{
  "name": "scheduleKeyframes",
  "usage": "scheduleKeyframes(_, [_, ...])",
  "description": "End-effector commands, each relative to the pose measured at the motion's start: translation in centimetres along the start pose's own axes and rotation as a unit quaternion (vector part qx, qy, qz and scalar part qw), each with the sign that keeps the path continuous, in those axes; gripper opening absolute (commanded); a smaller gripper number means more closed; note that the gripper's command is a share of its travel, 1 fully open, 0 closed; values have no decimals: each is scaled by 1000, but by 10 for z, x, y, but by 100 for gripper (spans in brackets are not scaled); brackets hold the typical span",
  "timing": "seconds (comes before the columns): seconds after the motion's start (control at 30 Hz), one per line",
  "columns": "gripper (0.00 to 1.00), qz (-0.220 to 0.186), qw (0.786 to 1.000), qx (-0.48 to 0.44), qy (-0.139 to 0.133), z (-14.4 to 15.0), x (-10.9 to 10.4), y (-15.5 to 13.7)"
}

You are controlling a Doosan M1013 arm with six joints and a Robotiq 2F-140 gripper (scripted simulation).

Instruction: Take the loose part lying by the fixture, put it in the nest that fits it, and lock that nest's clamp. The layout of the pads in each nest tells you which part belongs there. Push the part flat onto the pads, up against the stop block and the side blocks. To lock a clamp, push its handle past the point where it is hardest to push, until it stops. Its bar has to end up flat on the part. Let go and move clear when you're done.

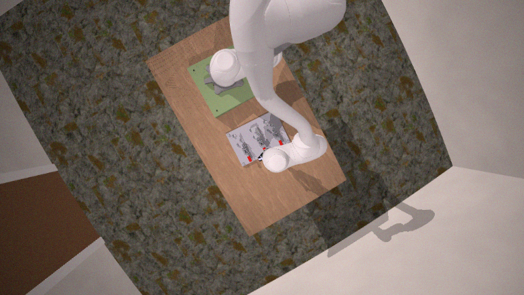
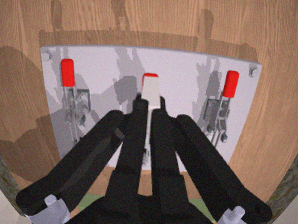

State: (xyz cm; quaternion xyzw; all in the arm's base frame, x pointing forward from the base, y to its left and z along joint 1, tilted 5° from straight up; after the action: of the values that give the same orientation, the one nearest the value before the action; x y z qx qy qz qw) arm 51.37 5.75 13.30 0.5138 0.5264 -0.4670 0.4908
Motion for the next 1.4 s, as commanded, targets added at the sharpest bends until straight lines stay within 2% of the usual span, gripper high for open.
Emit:
scheduleKeyframes(0.0, [10,-1,1000,2,0,2,2,-1])
scheduleKeyframes(1.37, [10,-1,1000,2,0,2,6,-1])
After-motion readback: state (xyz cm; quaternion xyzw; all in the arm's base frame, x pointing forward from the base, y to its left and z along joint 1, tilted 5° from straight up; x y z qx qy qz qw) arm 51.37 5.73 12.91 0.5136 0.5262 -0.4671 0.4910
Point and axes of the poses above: the point where the finger pads meet when closed, its own x axis out along the fingers, its own z axis across the jaws, y = z × x, the point moved 7 cm from there along -x, back along the fingers, and after that the axes turned 4 degrees about x, right-handed, at the moved point
